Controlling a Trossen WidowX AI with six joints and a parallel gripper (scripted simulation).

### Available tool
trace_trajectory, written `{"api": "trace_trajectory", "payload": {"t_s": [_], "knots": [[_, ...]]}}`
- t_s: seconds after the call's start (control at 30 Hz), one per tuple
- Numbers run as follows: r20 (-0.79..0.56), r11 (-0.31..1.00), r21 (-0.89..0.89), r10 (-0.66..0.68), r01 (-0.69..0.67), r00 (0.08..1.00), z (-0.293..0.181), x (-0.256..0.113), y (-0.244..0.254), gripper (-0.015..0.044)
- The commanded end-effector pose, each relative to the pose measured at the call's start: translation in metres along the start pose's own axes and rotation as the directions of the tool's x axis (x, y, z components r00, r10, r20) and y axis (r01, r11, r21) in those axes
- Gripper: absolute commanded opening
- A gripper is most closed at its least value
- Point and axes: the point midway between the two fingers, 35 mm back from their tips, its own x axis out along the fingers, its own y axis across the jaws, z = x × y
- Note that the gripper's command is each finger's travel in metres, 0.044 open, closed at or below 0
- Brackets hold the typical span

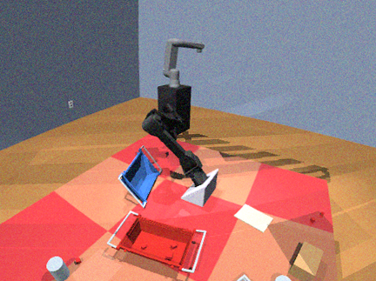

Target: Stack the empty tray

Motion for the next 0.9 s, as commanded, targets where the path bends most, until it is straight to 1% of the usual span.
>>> {"api": "trace_trajectory", "payload": {"t_s": [0.0, 0.23, 0.37, 0.6, 0.87], "knots": [[0.000, 1.000, 0.000, 0.000, 0.000, 1.000, 0.000, 0.000, 0.000, 0.0374], [0.004, 1.000, 0.004, -0.003, 0.003, 1.000, 0.001, 0.000, 0.000, 0.0190], [0.066, 0.997, 0.055, -0.049, 0.045, 0.997, 0.007, 0.001, 0.000, 0.0085], [-0.055, 0.968, 0.250, -0.022, 0.035, 0.998, -0.020, 0.074, 0.023, 0.0082], [-0.211, 0.917, 0.394, 0.022, 0.064, 0.977, -0.082, 0.146, 0.076, 0.0082]]}}
